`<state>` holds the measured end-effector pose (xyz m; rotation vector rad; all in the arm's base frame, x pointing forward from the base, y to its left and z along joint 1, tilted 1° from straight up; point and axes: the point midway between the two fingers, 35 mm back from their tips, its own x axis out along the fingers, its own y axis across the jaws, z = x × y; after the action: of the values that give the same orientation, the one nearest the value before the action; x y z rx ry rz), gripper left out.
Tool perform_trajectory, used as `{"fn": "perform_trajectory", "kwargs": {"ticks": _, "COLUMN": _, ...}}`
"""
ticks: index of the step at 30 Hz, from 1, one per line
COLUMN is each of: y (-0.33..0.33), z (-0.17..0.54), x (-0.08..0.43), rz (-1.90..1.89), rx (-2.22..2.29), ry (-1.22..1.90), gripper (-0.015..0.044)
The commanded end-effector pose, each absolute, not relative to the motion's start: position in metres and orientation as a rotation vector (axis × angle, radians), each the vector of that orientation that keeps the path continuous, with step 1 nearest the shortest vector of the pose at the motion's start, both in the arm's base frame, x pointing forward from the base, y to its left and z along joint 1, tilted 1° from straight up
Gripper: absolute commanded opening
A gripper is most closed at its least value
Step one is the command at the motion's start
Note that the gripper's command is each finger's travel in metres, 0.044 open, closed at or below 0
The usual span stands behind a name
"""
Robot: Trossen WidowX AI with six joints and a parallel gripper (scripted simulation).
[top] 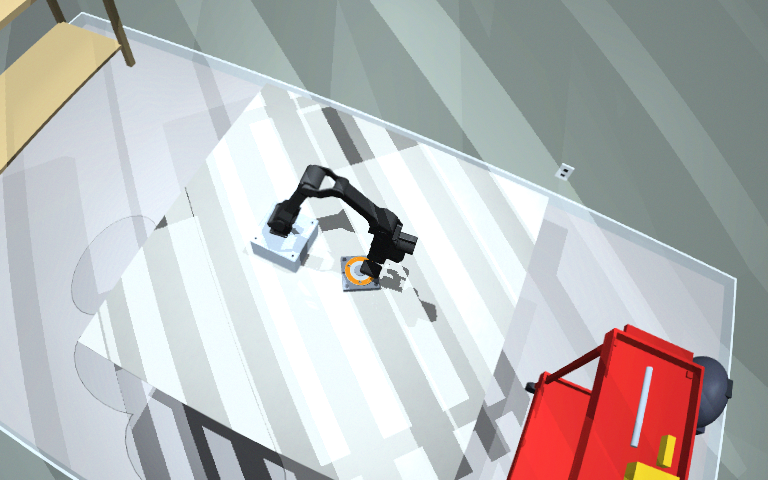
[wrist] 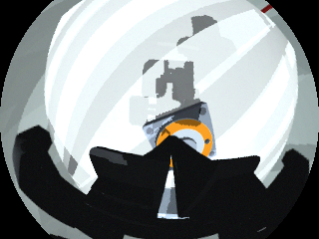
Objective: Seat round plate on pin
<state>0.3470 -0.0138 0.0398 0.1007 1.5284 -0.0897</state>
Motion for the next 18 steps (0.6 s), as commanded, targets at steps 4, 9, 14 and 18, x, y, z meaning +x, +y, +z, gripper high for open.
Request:
{"fn": "perform_trajectory", "kwargs": {"ticks": 4, "y": -0.017, "z": 0.034, "x": 0.347, "rz": -0.118, "rx": 0.111, "ry": 1.516, "gripper": 0.0}}
{"fn": "perform_trajectory", "kwargs": {"ticks": 9, "y": -0.017, "z": -0.001, "x": 0.349, "rz": -0.118, "rx": 0.111, "ry": 1.516, "gripper": 0.0}}
{"fn": "perform_trajectory", "kwargs": {"ticks": 14, "y": -0.017, "z": -0.005, "x": 0.348, "rz": -0.118, "rx": 0.111, "ry": 1.516, "gripper": 0.0}}
{"fn": "perform_trajectory", "kwargs": {"ticks": 18, "y": -0.016, "z": -0.005, "x": 0.348, "rz": -0.118, "rx": 0.111, "ry": 1.516, "gripper": 0.0}}
